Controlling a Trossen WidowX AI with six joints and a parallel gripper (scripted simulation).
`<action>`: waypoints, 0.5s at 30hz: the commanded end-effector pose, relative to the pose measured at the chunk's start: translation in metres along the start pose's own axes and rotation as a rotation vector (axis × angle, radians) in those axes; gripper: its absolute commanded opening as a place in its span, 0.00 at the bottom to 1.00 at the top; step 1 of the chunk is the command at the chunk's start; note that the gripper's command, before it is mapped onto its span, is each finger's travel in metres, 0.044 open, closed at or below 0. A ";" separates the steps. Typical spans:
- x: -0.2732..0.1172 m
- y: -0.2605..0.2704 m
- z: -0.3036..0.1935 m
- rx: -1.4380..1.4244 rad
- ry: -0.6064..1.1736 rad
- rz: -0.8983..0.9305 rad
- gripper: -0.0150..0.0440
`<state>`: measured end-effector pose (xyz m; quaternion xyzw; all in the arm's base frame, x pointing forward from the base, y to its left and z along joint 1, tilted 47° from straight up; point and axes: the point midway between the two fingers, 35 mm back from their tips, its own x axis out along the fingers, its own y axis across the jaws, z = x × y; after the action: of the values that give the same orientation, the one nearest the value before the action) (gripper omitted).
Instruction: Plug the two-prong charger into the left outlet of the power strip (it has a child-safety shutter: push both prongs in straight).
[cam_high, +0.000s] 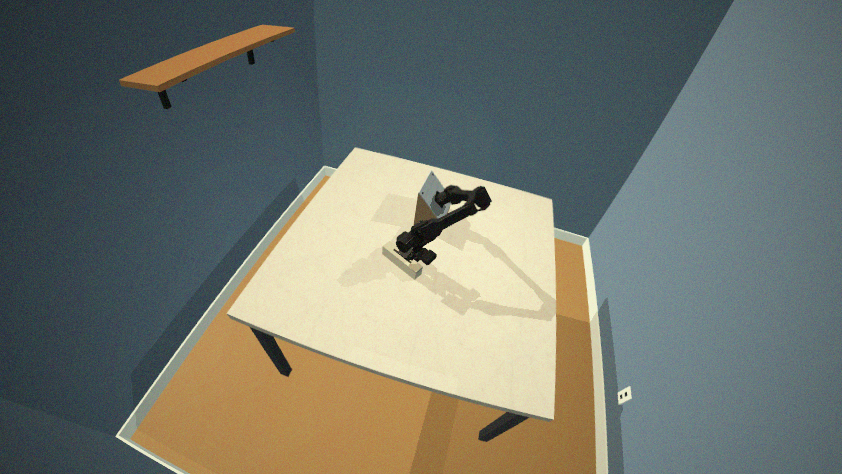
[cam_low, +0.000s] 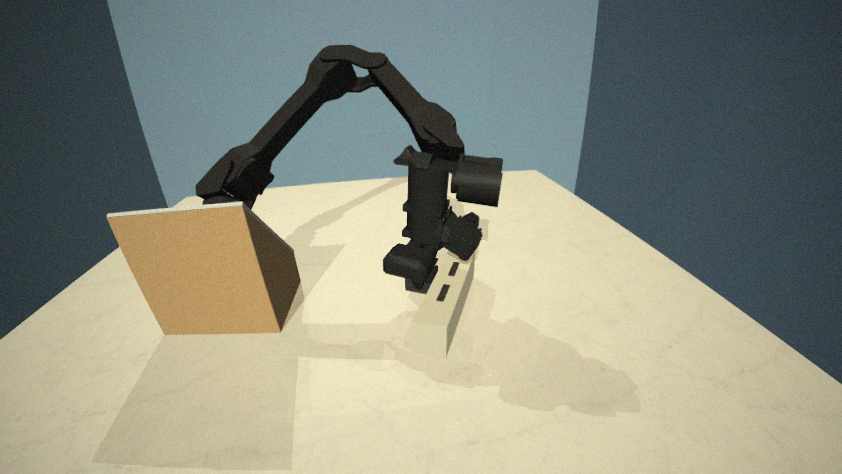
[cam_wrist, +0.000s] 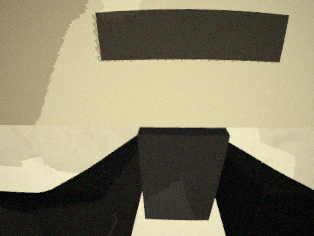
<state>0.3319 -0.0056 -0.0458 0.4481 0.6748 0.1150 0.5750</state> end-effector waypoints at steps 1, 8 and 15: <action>-0.001 0.002 0.003 -0.010 -0.007 0.002 0.25; 0.000 0.002 0.003 -0.010 -0.007 0.002 0.25; -0.001 0.002 0.003 -0.010 -0.007 0.002 0.25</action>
<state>0.3321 -0.0053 -0.0463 0.4477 0.6752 0.1153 0.5748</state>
